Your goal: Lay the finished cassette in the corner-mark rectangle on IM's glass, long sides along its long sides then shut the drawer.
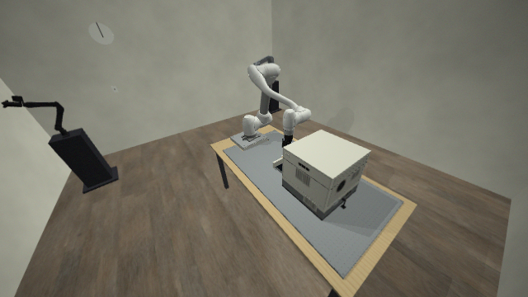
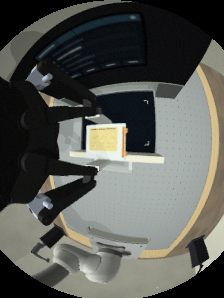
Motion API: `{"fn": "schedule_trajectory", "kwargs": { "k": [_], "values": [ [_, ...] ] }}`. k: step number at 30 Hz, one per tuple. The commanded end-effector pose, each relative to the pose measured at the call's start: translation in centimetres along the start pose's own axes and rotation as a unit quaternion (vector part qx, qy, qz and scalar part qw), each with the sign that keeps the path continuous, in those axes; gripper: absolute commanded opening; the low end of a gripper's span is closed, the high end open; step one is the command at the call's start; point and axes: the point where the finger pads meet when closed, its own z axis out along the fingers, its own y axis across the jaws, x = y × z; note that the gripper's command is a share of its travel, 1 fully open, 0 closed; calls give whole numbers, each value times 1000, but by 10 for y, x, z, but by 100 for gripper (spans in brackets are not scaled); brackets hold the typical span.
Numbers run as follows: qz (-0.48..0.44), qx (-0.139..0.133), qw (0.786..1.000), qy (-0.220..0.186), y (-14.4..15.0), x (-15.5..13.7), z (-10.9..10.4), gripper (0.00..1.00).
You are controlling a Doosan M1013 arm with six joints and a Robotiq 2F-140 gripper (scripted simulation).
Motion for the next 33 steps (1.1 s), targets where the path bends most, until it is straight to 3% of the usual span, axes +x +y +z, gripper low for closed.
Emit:
{"fn": "schedule_trajectory", "kwargs": {
  "k": [1, 33],
  "values": [
    [0, 0, 1000, 0, -3, 0, 1, 10],
    [0, 0, 1000, 0, -29, 0, 20, 10]
  ]
}}
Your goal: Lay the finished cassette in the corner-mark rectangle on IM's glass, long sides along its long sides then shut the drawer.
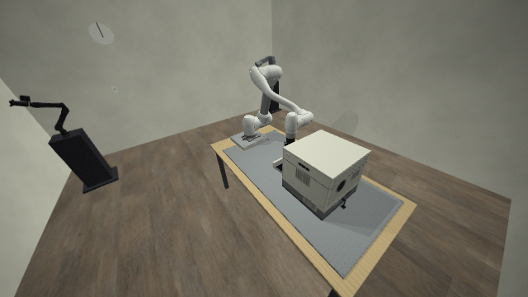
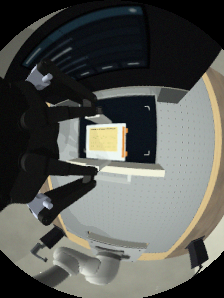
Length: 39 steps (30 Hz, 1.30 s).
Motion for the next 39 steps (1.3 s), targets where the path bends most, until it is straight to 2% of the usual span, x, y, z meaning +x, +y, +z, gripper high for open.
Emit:
{"fn": "schedule_trajectory", "kwargs": {
  "k": [1, 39],
  "values": [
    [0, 0, 1000, 0, -2, 0, 3, 10],
    [0, 0, 1000, 0, -26, 0, 41, 10]
  ]
}}
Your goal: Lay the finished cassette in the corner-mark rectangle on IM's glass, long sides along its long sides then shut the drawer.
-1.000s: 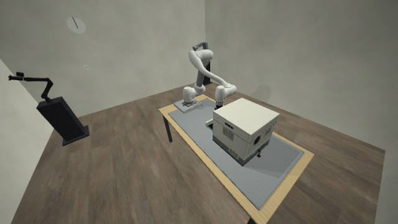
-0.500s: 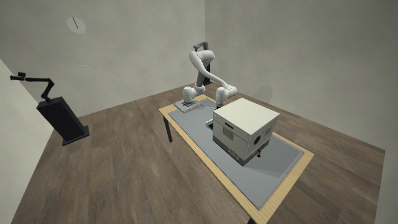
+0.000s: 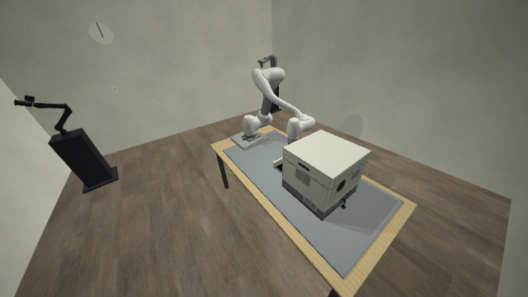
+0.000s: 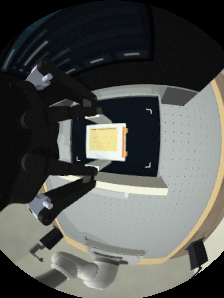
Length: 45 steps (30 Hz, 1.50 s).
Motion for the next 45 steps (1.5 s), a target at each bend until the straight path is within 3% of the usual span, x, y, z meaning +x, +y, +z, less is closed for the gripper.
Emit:
{"fn": "schedule_trajectory", "kwargs": {
  "k": [1, 45],
  "values": [
    [0, 0, 1000, 0, -2, 0, 3, 10],
    [0, 0, 1000, 0, -2, 0, 11, 10]
  ]
}}
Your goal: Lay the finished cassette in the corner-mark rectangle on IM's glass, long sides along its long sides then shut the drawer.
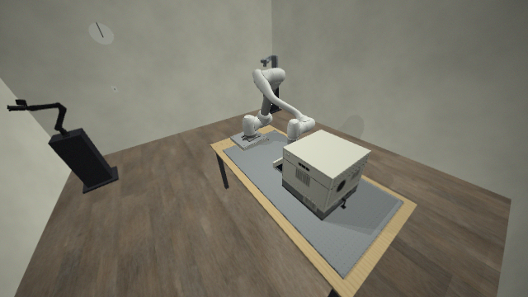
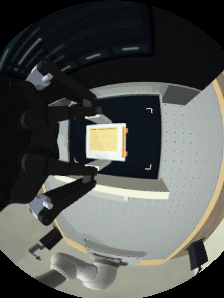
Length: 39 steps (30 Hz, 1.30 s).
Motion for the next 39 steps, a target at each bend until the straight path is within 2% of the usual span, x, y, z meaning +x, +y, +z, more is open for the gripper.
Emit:
{"fn": "schedule_trajectory", "kwargs": {
  "k": [1, 39],
  "values": [
    [0, 0, 1000, 0, 0, 0, 1, 10],
    [0, 0, 1000, 0, 0, 0, 11, 10]
  ]
}}
